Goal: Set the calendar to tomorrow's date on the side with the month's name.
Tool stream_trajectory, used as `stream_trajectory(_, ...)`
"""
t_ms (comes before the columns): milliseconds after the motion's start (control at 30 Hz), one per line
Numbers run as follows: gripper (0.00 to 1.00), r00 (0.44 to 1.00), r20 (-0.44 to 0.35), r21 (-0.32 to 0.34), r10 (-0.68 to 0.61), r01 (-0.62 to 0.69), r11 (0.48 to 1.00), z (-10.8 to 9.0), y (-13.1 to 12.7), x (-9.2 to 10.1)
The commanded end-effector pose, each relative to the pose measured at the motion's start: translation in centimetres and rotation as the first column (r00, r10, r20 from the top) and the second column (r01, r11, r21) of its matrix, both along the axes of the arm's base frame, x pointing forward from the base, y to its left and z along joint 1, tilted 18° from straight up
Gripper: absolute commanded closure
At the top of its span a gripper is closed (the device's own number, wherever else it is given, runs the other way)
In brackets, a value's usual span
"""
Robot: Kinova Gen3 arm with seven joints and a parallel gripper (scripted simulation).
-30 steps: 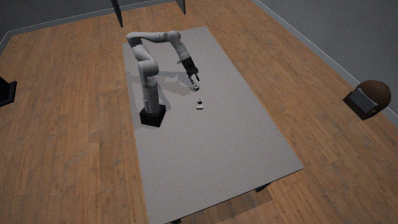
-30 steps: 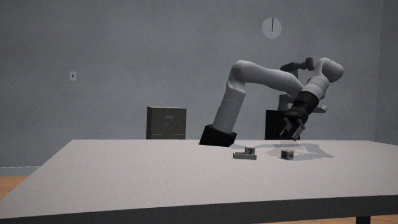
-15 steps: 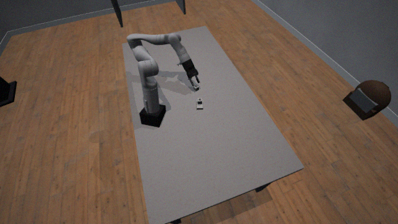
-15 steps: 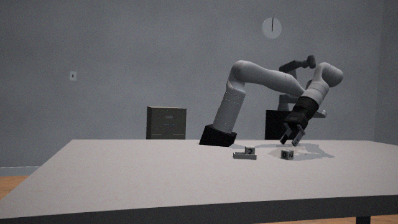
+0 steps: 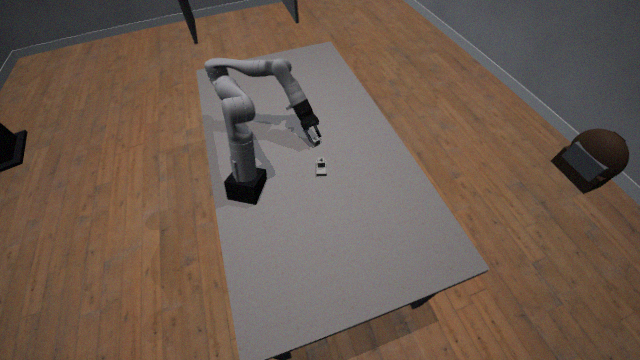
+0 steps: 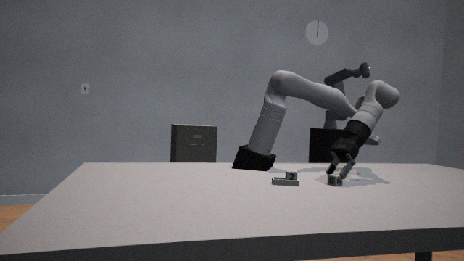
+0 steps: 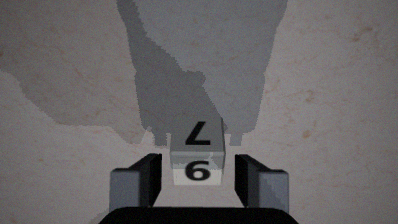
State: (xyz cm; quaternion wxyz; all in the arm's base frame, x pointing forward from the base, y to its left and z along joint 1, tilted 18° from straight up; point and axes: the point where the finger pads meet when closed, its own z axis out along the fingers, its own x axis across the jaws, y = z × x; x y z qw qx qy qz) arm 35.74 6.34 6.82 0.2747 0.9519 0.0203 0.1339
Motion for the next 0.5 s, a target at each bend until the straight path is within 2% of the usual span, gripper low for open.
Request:
stream_trajectory(0,0.1,1.0,-0.001,-0.007,0.001,-0.001,1.0,-0.4,0.0,0.1)
stream_trajectory(467,0.1,1.0,-0.001,-0.007,0.001,-0.001,1.0,-1.6,0.3,0.3)
